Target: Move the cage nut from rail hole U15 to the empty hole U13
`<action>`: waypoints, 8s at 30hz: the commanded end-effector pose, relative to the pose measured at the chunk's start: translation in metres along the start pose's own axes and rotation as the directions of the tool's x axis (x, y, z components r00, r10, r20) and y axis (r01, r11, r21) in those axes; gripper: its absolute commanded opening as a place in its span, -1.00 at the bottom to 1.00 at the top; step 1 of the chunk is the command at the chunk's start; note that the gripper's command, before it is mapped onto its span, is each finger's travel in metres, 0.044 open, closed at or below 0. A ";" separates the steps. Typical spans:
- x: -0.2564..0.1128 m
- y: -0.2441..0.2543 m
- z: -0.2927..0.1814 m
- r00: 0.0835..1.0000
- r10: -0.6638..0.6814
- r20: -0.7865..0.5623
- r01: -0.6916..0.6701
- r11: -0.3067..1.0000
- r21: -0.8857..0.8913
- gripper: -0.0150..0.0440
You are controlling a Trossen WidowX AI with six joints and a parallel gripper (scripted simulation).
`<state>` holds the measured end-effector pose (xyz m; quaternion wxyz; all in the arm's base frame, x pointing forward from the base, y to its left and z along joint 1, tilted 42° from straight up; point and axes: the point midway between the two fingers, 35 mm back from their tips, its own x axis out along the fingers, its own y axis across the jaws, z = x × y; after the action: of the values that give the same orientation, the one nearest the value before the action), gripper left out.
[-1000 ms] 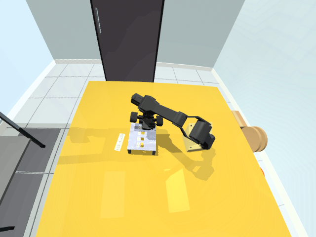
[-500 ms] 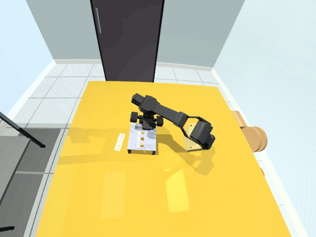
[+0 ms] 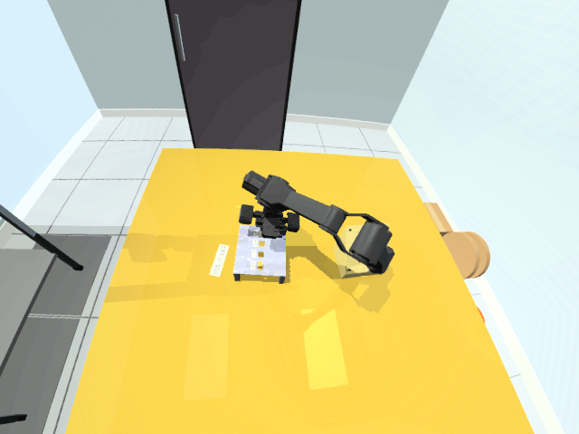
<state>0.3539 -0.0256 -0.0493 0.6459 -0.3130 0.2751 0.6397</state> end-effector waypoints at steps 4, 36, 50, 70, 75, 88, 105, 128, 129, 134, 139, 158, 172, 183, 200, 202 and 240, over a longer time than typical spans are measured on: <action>-0.001 0.000 0.001 1.000 -0.010 0.002 0.010 1.000 0.004 -0.39; -0.001 0.002 0.001 0.998 -0.055 0.001 0.055 0.998 0.004 -0.39; -0.001 0.003 0.001 0.997 -0.076 0.001 0.076 0.997 0.004 -0.39; -0.001 0.004 0.001 0.995 -0.101 0.001 0.101 0.995 0.005 -0.39; -0.001 0.004 0.001 0.994 -0.109 0.001 0.109 0.994 0.005 -0.39; -0.001 0.004 0.001 0.993 -0.117 0.001 0.117 0.993 0.005 -0.39; -0.001 0.005 0.001 0.990 -0.139 0.000 0.139 0.990 0.005 -0.39; -0.001 0.006 0.000 0.986 -0.170 -0.001 0.170 0.986 0.005 -0.39; -0.001 0.006 0.000 0.985 -0.171 -0.001 0.171 0.985 0.005 -0.39; -0.001 0.006 0.000 0.984 -0.179 -0.001 0.179 0.984 0.005 -0.39; -0.001 0.007 0.000 0.983 -0.183 -0.001 0.183 0.983 0.005 -0.39; -0.001 0.008 0.000 0.979 -0.205 -0.001 0.205 0.979 0.005 -0.39; -0.001 0.008 0.000 0.975 -0.221 -0.001 0.221 0.975 0.005 -0.39; -0.001 0.009 0.000 0.972 -0.237 -0.001 0.237 0.972 0.006 -0.39; -0.001 0.010 0.000 0.966 -0.257 -0.002 0.257 0.966 0.006 -0.39; -0.001 0.010 0.000 0.965 -0.261 -0.002 0.261 0.965 0.006 -0.39; -0.001 0.011 0.000 0.957 -0.292 -0.002 0.292 0.956 0.006 -0.39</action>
<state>0.3421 -0.0260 -0.0500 0.7327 -0.3499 0.2290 0.5368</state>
